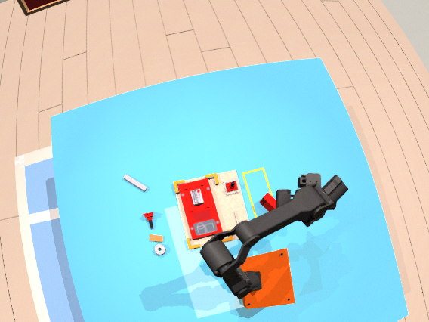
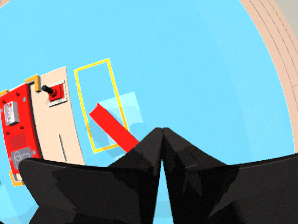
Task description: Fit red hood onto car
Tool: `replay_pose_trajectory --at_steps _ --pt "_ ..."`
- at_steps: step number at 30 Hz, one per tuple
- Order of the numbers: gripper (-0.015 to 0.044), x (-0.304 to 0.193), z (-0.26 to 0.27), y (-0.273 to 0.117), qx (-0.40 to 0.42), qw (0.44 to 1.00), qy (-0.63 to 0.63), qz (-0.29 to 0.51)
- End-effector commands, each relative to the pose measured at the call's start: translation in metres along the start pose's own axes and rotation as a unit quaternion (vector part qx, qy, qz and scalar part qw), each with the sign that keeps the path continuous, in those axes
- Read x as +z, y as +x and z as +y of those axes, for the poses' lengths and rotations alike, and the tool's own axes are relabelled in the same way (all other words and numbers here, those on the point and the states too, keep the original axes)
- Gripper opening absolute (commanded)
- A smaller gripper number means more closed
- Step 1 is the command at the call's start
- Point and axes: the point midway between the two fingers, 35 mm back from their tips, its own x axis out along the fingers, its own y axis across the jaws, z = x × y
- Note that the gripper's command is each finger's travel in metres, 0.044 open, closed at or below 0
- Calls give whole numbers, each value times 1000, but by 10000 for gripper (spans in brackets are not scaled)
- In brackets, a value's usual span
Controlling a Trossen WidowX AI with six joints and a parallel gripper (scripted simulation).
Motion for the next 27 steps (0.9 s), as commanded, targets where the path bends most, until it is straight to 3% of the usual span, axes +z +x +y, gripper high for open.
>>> replay_pose_trajectory --at_steps 1,9,18,27 --pt "0 2 14 42 36 989 -129 70" --pt "0 -11 45 120 134 900 -374 182" --pt "0 -13 46 125 137 897 -379 184" --pt "0 -32 51 162 138 897 -379 184"
